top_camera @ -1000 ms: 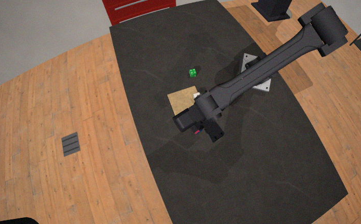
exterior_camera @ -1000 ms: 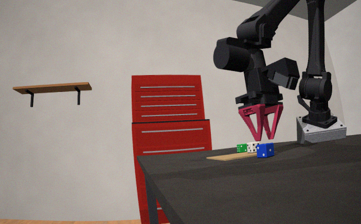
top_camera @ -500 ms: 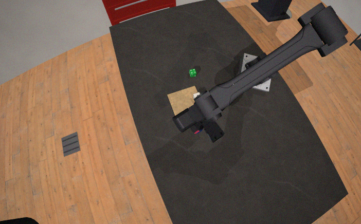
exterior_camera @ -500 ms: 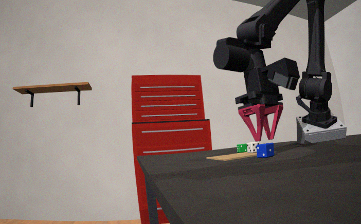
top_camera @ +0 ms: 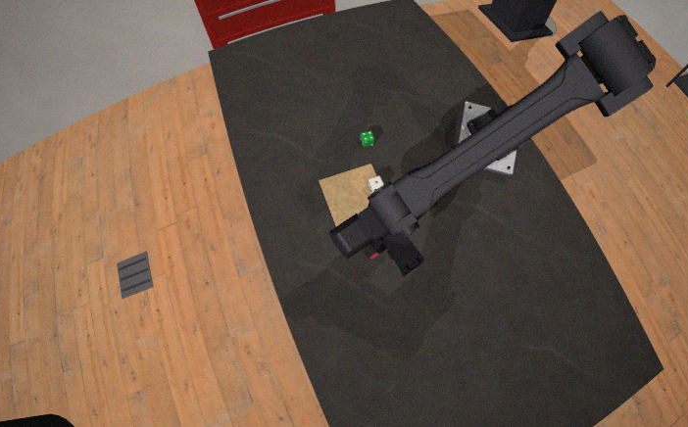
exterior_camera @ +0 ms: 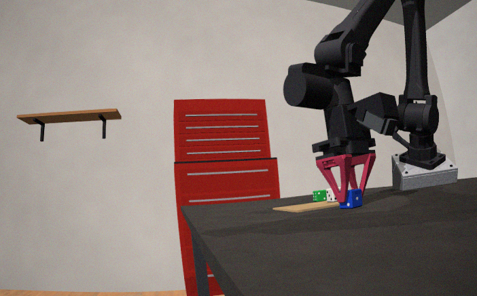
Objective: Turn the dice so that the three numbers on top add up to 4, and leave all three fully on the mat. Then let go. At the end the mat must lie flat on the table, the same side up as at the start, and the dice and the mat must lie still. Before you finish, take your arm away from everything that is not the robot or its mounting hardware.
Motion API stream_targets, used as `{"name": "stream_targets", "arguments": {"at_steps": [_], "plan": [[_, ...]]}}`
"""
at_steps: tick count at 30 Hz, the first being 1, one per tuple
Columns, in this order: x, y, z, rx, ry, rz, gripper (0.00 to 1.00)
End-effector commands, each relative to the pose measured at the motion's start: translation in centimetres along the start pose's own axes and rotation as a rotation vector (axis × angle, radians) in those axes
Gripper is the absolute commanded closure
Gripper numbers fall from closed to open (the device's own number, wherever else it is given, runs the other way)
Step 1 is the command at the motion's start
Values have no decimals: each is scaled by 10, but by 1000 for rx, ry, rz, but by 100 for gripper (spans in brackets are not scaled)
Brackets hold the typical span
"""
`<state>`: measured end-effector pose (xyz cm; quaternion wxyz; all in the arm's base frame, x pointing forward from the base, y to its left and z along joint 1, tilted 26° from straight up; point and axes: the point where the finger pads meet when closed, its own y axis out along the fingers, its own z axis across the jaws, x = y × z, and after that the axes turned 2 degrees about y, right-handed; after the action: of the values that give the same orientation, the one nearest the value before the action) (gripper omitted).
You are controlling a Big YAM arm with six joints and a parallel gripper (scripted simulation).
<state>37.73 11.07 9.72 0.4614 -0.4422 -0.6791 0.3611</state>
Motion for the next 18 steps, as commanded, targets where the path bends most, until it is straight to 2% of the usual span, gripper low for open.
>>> {"name": "stream_targets", "arguments": {"at_steps": [1,5,8,18], "plan": [[-1,3,-2,-14,11,2,55],[0,10,-1,-8,8,1,55],[-1,5,-4,-29,5,2,55],[0,6,-3,-22,5,1,55]]}}
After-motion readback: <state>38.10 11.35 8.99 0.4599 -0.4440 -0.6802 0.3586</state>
